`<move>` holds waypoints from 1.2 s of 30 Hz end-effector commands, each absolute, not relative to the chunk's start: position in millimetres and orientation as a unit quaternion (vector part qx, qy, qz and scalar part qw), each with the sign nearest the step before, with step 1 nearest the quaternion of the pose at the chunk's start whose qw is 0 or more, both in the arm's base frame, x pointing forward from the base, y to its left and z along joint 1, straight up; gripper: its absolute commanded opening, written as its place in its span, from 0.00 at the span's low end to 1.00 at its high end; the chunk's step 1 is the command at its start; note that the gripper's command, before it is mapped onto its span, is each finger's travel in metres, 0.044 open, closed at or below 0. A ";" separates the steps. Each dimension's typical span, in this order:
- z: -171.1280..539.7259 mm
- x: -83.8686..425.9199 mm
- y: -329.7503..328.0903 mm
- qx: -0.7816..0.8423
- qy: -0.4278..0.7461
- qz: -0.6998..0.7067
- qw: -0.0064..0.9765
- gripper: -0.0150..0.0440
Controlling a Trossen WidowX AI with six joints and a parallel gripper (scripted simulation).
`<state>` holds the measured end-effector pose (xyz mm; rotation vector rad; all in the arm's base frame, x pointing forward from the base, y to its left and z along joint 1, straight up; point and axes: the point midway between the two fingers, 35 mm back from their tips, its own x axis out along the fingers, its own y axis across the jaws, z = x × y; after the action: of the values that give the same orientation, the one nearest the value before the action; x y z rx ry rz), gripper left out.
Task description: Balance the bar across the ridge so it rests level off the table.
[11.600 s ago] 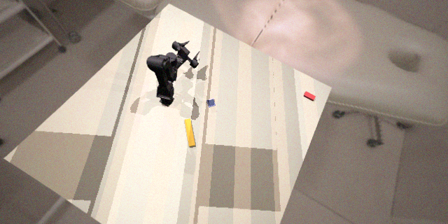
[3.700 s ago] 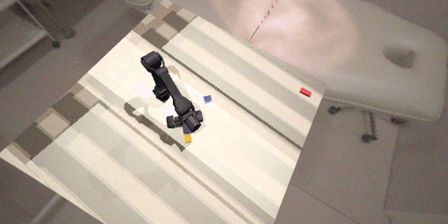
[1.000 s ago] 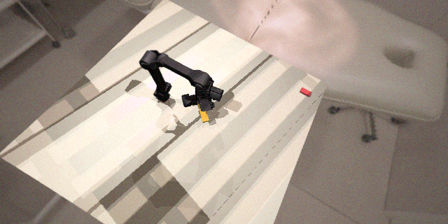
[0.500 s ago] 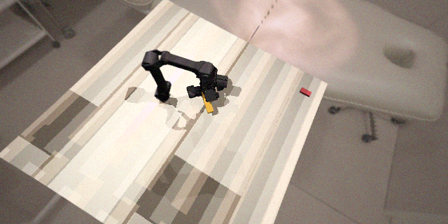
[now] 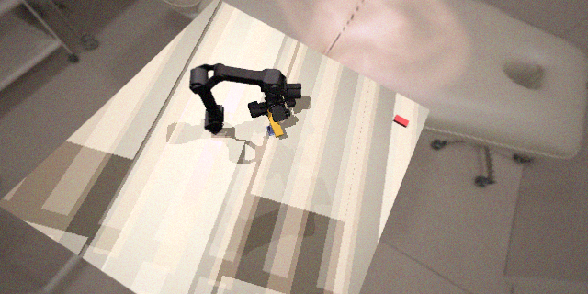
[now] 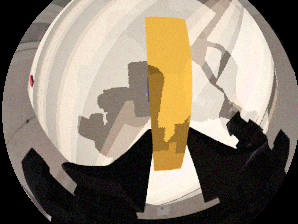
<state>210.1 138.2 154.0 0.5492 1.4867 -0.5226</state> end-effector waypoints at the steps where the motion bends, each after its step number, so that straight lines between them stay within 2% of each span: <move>1: 151.1 209.9 141.8 0.246 0.661 -0.233 0.670 0.25; 36: 110.6 210.2 142.0 0.246 0.661 -0.233 0.670 0.25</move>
<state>210.4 141.6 111.1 0.5531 1.4856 -0.5281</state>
